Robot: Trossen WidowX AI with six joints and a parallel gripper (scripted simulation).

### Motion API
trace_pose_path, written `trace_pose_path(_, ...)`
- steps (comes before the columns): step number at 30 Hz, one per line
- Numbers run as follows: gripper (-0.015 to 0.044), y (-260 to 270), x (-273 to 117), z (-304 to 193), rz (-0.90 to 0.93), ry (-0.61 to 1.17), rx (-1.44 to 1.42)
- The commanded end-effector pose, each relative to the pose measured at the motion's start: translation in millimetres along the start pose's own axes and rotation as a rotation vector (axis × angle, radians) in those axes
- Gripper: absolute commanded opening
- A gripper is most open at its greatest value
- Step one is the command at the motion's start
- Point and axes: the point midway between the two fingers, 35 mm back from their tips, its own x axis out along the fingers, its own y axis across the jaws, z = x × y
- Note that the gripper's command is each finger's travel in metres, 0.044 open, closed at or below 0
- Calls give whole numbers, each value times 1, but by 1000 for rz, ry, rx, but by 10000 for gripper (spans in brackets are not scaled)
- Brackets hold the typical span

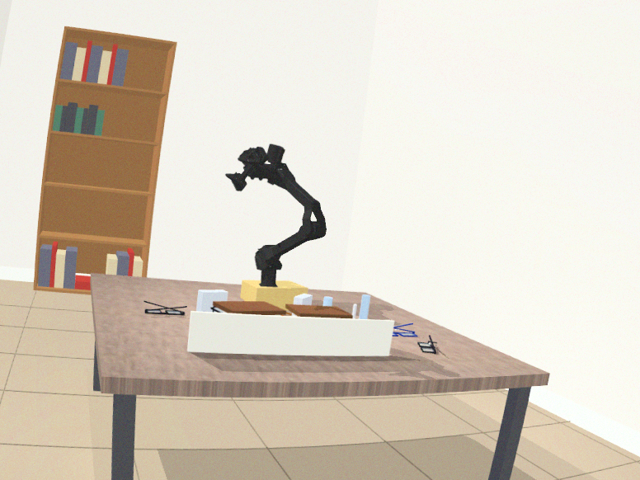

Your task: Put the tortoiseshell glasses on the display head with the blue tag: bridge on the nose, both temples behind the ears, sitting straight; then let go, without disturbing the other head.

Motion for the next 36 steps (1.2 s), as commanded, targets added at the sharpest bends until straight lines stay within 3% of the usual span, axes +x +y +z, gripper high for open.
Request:
trace_pose_path(1, 426, 0, 0, 0, 0, 0, 0)
trace_pose_path(8, 440, 0, 0, 0, 0, 0, 0)
trace_pose_path(16, 230, -9, 20, 7, 114, 103, 190)
trace_pose_path(25, 0, -29, 77, -18, 119, 335, 431)
trace_pose_path(36, 0, -25, 140, -126, -40, 755, 517)
